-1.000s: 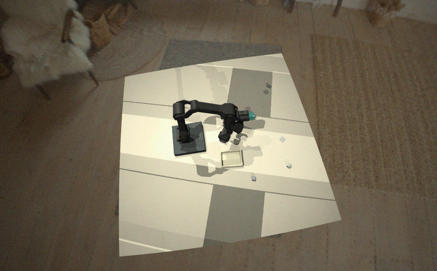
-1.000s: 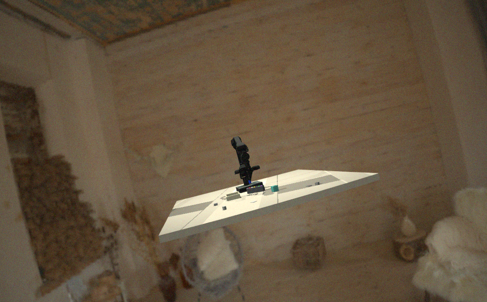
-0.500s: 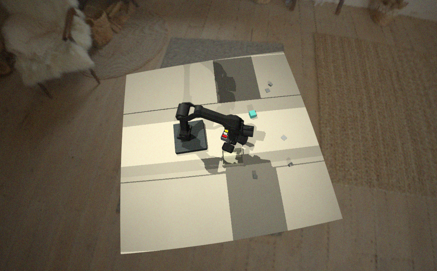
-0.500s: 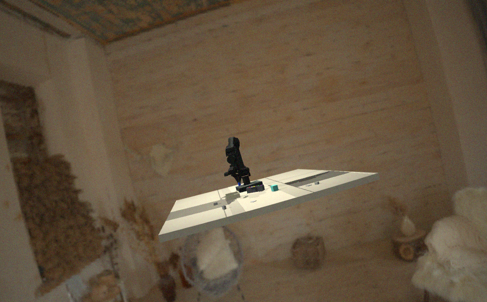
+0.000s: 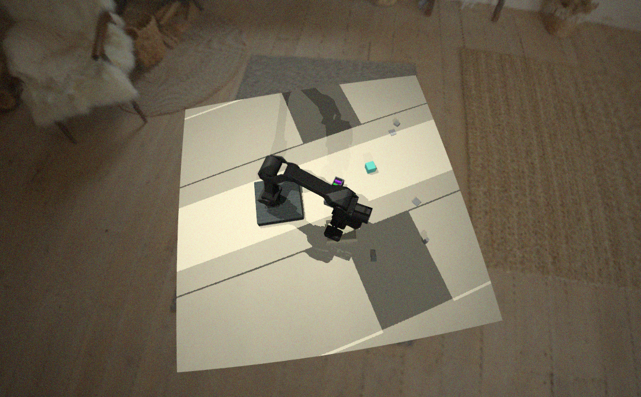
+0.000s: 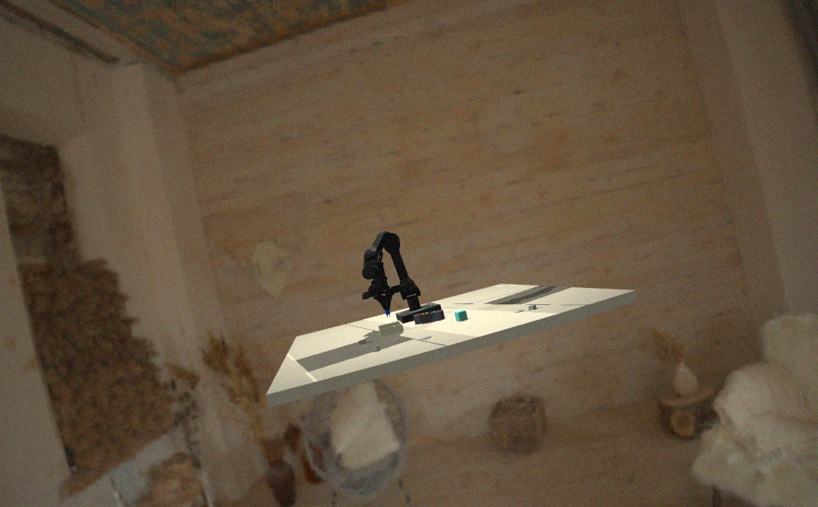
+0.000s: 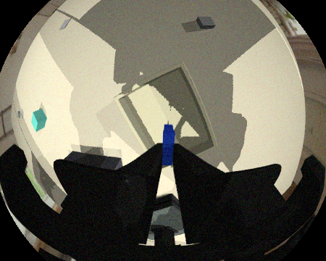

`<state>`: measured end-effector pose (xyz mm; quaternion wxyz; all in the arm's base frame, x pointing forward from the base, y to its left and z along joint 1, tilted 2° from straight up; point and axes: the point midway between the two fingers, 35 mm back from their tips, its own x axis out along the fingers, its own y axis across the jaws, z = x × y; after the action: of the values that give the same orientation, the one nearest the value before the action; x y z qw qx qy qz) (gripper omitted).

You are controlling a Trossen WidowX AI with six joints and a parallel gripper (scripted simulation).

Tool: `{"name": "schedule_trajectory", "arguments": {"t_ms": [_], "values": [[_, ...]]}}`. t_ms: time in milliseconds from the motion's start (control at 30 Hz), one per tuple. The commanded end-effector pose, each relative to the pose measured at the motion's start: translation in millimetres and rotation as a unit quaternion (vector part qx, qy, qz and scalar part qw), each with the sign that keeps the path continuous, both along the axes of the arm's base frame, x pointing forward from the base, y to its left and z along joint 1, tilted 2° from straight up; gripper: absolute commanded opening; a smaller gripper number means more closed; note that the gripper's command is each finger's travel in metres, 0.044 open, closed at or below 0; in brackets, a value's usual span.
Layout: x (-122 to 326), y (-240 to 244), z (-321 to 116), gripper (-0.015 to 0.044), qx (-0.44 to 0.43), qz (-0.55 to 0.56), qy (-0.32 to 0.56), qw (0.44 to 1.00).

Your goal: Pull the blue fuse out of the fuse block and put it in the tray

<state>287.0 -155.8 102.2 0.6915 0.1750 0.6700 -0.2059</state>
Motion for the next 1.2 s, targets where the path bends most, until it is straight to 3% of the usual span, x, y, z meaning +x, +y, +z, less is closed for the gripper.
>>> {"name": "schedule_trajectory", "arguments": {"t_ms": [0,900,1167], "values": [[0.3,-4.0,0.9,0.0000,-0.003,0.004,-0.001,1.000],[0.8,-6.1,-38.1,0.0000,-0.003,0.004,-0.001,1.000],[1.6,-5.6,-34.5,0.0210,-0.001,0.002,-0.002,1.000]]}}
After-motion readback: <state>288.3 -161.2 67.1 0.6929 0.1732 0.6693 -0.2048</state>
